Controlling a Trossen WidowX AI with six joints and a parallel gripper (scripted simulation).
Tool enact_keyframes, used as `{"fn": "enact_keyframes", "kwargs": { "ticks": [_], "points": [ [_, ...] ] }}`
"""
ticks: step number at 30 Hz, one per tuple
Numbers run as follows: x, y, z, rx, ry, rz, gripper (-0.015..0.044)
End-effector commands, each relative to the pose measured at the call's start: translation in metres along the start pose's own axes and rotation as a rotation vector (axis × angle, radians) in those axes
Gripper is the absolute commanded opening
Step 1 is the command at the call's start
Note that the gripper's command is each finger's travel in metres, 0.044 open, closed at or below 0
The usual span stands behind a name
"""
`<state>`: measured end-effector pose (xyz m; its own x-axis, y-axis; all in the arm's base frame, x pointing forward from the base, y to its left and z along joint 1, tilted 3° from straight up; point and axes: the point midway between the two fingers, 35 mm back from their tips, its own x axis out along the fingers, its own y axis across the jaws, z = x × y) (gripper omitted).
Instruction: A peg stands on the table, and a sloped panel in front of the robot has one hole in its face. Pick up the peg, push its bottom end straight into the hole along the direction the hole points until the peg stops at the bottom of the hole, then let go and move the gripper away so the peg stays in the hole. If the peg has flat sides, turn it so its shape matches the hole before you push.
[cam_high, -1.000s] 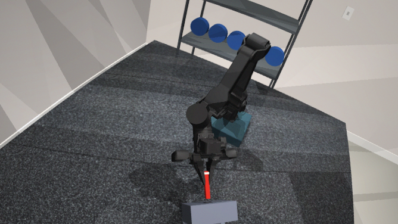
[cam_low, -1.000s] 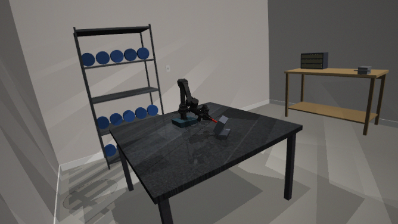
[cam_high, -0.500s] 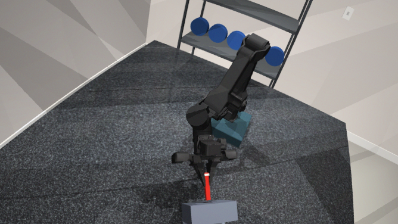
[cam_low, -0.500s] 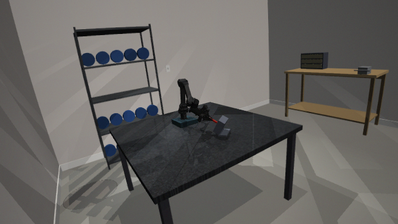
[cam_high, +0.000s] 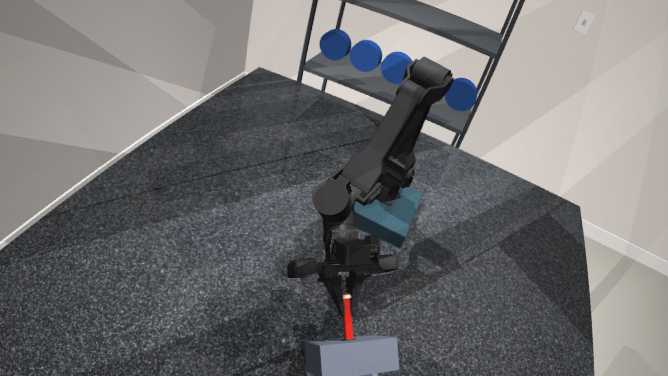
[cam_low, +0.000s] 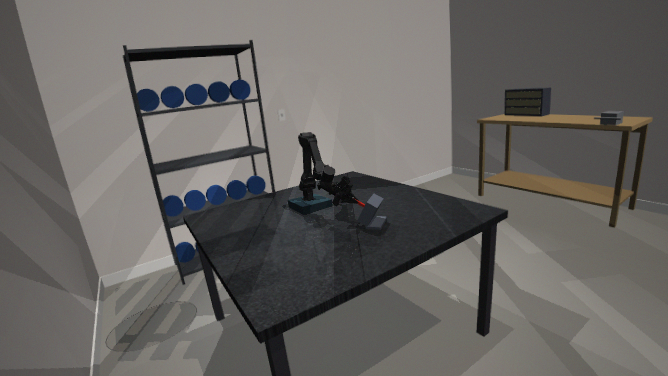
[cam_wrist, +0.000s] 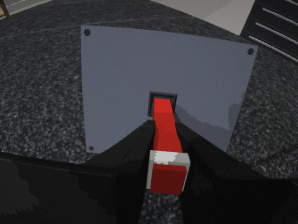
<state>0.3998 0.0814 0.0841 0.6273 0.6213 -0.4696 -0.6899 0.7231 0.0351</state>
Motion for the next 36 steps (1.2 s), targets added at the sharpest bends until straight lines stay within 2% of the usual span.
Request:
{"fn": "enact_keyframes", "kwargs": {
  "ticks": [1,36],
  "points": [
    [0.003,-0.001,0.000,0.004,0.002,-0.005,0.0000],
    [0.022,0.000,-0.001,0.004,0.000,-0.005,0.0000]
  ]
}}
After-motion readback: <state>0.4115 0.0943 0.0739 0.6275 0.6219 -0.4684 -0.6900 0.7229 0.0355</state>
